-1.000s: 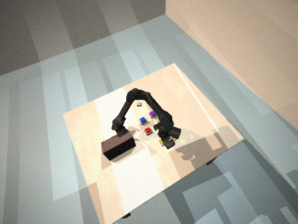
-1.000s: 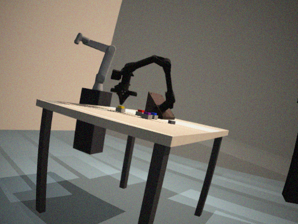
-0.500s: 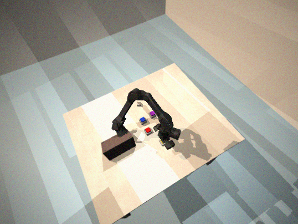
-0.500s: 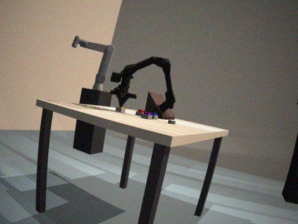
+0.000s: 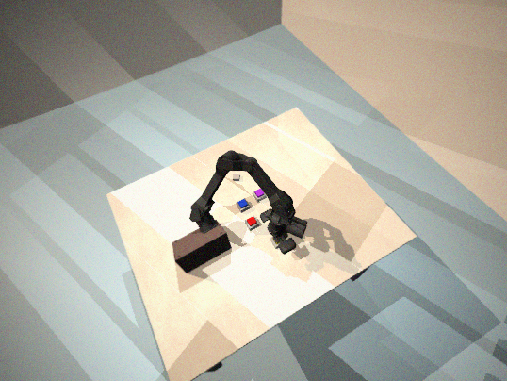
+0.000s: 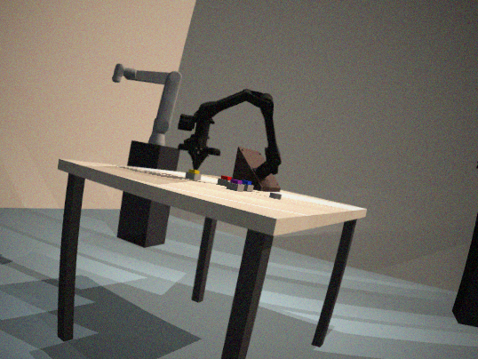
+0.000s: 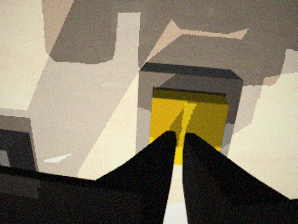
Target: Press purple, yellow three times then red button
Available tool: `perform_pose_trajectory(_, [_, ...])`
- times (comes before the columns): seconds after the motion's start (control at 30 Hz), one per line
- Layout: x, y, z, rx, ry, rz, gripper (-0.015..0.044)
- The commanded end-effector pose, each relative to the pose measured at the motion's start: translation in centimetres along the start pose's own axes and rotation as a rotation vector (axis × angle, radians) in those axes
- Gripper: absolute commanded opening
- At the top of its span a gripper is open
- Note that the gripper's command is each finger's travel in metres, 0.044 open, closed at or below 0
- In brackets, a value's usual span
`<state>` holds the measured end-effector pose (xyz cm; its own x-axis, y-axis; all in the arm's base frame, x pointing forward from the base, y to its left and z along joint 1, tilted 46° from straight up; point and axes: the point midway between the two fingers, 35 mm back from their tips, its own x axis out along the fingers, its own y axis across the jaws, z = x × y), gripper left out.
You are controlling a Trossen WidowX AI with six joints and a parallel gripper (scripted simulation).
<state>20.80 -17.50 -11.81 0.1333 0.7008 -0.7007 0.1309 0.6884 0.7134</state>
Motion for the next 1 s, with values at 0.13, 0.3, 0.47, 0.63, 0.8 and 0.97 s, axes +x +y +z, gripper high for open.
perform_pose_trajectory(0.13, [-2.4, -0.2, 0.1, -0.006, -0.011, -0.014, 0.002])
perform_pose_trajectory(0.3, [-1.7, -0.2, 0.2, -0.006, -0.011, -0.014, 0.002])
perform_pose_trajectory(0.47, [-0.9, -0.3, 0.2, -0.006, -0.011, -0.014, 0.002])
perform_pose_trajectory(0.63, [-0.1, -0.3, 0.2, -0.006, -0.012, -0.014, 0.002])
perform_pose_trajectory(0.8, [0.7, -0.2, 0.2, -0.007, -0.012, -0.013, 0.002])
perform_pose_trajectory(0.97, [1.1, -0.2, 0.2, -0.007, -0.012, -0.013, 0.002])
